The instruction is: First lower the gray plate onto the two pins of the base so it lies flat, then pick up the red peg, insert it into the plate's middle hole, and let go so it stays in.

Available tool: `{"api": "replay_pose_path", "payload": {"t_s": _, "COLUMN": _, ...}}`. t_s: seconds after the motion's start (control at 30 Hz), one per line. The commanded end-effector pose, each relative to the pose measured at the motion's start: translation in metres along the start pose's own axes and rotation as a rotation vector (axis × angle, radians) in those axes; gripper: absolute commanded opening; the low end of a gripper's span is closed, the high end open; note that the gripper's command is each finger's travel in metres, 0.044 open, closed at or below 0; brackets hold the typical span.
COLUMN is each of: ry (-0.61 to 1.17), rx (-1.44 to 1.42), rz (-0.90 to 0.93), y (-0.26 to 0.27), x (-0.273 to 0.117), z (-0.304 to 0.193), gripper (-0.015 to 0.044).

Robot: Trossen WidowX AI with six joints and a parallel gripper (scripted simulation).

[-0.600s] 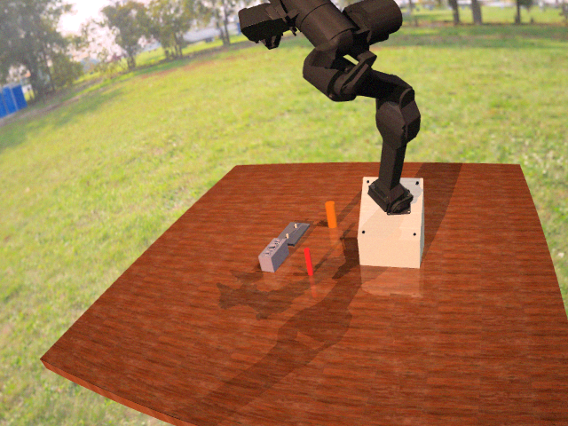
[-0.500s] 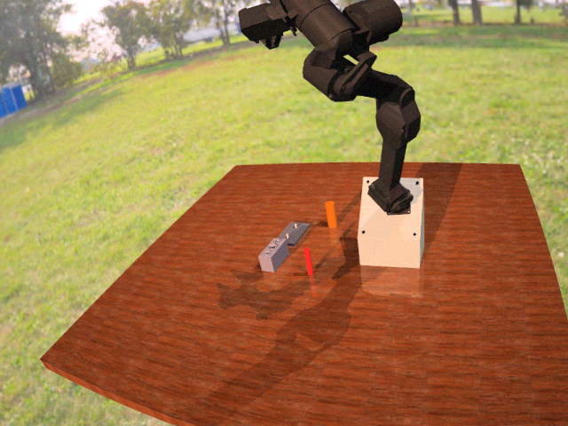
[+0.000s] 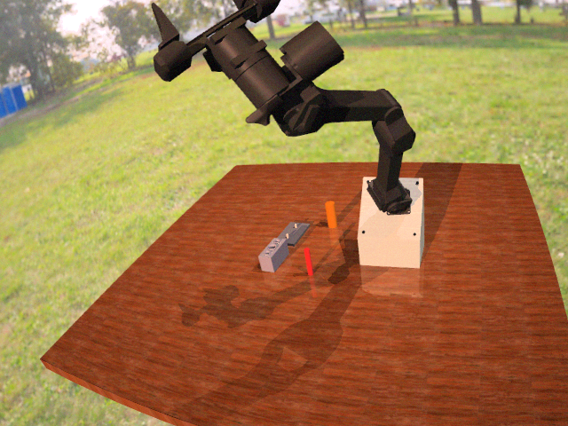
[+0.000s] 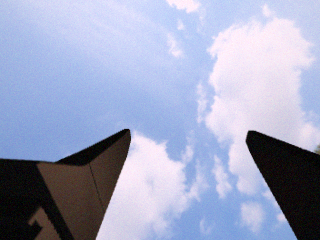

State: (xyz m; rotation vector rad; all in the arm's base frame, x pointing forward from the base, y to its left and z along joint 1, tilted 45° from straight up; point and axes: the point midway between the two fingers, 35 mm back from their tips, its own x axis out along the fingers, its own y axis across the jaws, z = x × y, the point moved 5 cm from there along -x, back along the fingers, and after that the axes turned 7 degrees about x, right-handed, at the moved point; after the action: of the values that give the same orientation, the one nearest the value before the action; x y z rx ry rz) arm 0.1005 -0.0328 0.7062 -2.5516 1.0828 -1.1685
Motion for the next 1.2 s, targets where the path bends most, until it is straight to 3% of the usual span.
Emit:
{"api": "replay_pose_path", "payload": {"t_s": 0.0, "ry": 0.032, "rx": -0.323, "rz": -0.099, "y": -0.037, "x": -0.001, "z": 0.026, "gripper": 0.044}}
{"api": "replay_pose_path", "payload": {"t_s": 0.27, "ry": 0.116, "rx": -1.052, "rz": -0.285, "y": -0.095, "x": 0.0, "z": 0.103, "gripper": 0.044}}
{"api": "replay_pose_path", "payload": {"t_s": 0.67, "ry": 0.401, "rx": -2.045, "rz": -0.802, "y": -0.152, "x": -0.02, "z": 0.261, "gripper": 0.044}}
{"api": "replay_pose_path", "payload": {"t_s": 0.93, "ry": 0.742, "rx": -2.456, "rz": -1.237, "y": -0.147, "x": -0.046, "z": 0.367, "gripper": 0.044}}
{"api": "replay_pose_path", "payload": {"t_s": 1.17, "ry": 1.2, "rx": -2.564, "rz": -1.686, "y": -0.118, "x": -0.079, "z": 0.454, "gripper": 0.044}}
